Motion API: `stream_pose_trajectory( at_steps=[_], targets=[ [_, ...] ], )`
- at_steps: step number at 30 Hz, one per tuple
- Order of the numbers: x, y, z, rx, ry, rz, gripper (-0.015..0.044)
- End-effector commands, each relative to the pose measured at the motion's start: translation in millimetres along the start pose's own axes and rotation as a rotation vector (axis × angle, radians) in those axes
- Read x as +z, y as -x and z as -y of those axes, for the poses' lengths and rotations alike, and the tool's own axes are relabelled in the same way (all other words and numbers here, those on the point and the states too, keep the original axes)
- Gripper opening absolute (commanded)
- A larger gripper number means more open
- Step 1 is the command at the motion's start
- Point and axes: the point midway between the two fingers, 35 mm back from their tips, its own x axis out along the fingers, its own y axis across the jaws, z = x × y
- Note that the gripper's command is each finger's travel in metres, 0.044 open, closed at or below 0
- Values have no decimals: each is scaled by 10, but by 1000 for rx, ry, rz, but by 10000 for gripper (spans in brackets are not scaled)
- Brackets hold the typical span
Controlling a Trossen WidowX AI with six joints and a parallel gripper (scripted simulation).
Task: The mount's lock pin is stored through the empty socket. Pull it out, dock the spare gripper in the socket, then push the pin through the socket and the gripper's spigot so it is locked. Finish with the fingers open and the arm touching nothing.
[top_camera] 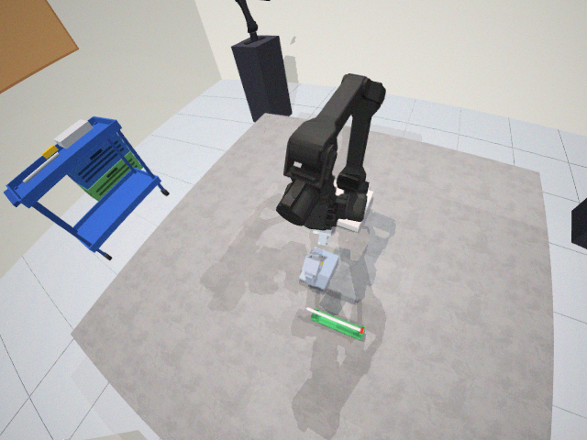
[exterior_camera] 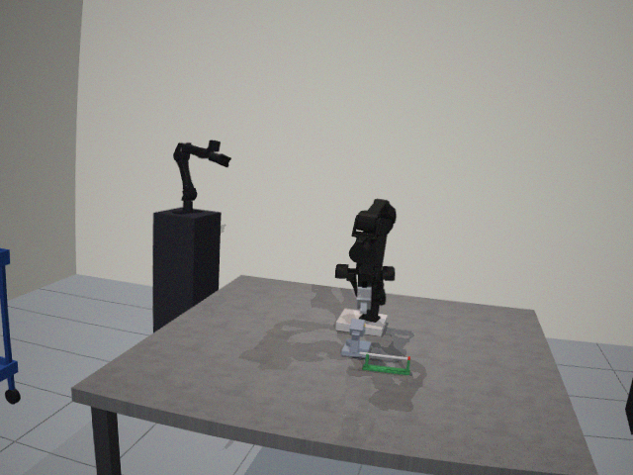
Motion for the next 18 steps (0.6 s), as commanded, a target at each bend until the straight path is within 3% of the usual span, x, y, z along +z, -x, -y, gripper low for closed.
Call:
stream_pose_trajectory(
  at_steps=[1, 18],
  targets=[
    [8, -5, 10, -10, -31, 3, 0],
    [194, -115, 22, -18, -137, 14, 0]
  ],
)
